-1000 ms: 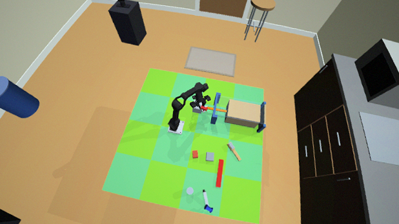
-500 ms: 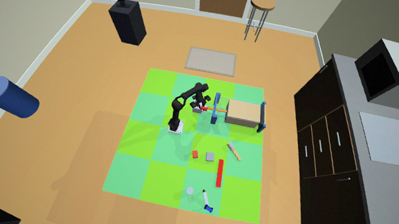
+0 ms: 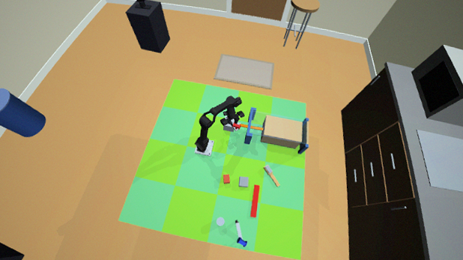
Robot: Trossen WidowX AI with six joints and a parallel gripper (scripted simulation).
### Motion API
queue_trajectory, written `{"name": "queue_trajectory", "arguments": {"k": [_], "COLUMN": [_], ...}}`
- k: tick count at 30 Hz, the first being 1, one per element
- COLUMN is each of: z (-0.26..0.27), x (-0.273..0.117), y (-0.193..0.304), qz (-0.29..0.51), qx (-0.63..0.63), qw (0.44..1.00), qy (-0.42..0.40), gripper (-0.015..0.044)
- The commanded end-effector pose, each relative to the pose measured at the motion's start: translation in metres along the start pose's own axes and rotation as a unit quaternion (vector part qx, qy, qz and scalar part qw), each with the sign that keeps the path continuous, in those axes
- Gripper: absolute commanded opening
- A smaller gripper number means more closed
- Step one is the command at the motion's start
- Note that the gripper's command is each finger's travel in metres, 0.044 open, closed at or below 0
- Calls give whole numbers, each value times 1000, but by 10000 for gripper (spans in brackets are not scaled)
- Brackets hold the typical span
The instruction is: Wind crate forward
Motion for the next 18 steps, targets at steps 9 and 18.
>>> {"name": "queue_trajectory", "arguments": {"k": [9, 18], "z": [0, 1], "x": [2, 4], "y": [-1, -2], "qz": [0, 0], "qx": [1, 1], "qw": [1000, 1000], "qy": [0, 0], "gripper": [0, 0]}}
Point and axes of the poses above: the point midway between the two fingers, 35 mm back from their tips, its own x axis out along the fingers, its own z axis across the jaws, y = z × x, the point moved 2 cm from there along -x, back along the fingers, and after that the axes turned 11 degrees about x, right-handed, at the moved point
